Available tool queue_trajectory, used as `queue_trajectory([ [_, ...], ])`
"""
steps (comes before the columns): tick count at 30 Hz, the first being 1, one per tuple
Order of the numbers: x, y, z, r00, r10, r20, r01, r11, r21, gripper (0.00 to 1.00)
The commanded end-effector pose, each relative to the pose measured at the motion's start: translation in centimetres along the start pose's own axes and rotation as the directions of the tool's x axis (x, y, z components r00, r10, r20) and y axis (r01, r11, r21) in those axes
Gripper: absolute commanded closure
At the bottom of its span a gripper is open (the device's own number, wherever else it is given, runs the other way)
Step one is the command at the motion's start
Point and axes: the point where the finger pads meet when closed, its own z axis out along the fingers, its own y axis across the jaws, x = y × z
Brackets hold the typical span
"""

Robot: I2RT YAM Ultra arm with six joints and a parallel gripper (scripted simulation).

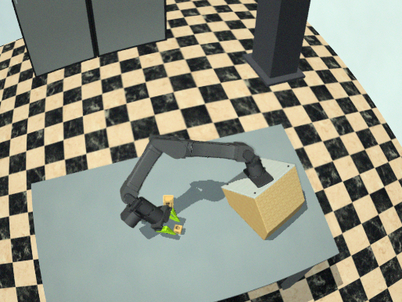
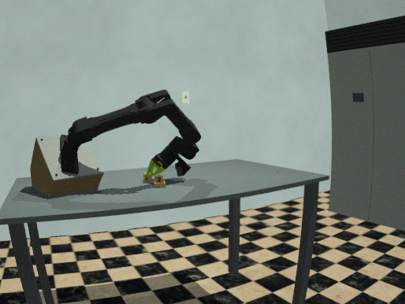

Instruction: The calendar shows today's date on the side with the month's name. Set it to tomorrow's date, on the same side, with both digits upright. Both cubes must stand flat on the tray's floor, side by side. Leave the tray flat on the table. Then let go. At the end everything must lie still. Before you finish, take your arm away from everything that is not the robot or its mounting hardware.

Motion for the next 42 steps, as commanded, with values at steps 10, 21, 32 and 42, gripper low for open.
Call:
queue_trajectory([
  [10, 4.4, 0.9, -5.1, 0.999, -0.023, 0.028, 0.024, 0.999, -0.028, 0.36],
  [21, 5.5, 0.4, -5.2, 1.0, -0.026, 0.015, 0.026, 1.0, -0.01, 0.36],
  [32, 5.3, 0.6, -4.7, 0.993, -0.027, 0.116, 0.028, 1.0, -0.005, 0.36],
  [42, 5.3, 0.8, -5.1, 0.957, -0.018, 0.29, 0.025, 0.999, -0.02, 0.36],
])
